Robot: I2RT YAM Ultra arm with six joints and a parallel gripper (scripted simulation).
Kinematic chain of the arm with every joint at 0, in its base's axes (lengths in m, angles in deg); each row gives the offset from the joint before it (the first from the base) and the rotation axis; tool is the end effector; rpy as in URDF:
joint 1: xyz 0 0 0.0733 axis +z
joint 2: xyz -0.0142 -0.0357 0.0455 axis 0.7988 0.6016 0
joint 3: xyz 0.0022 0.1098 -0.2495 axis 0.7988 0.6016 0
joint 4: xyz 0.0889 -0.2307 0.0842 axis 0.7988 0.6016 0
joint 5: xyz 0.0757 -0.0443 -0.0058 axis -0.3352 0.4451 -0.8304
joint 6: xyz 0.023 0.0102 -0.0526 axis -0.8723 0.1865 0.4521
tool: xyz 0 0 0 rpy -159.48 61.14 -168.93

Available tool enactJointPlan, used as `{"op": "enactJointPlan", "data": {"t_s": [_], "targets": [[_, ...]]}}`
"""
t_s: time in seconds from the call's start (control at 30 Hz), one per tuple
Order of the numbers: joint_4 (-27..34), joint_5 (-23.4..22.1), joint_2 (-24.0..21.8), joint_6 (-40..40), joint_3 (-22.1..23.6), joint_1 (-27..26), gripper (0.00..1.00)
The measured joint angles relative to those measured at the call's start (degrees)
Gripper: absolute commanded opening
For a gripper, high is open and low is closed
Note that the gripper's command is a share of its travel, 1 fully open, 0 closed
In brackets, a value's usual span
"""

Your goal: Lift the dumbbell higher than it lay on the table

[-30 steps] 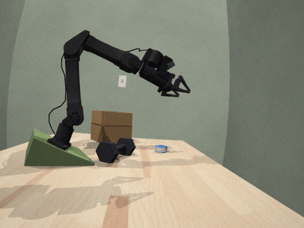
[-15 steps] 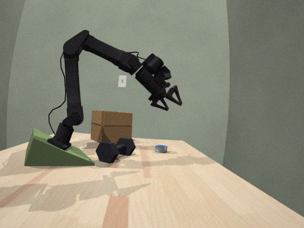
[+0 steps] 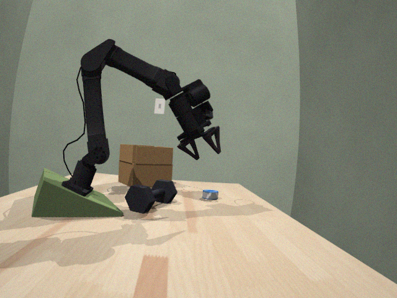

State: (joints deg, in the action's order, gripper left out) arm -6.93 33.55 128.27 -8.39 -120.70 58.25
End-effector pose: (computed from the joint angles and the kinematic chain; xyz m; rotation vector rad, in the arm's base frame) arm 0.2157 0.0224 0.3295 -0.5699 2.1001 -0.1446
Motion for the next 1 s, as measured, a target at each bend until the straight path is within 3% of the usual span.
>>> {"op": "enactJointPlan", "data": {"t_s": [1.0], "targets": [[32.4, -0.3, -3.1, 20.5, 3.4, 4.2, 1.00]]}}
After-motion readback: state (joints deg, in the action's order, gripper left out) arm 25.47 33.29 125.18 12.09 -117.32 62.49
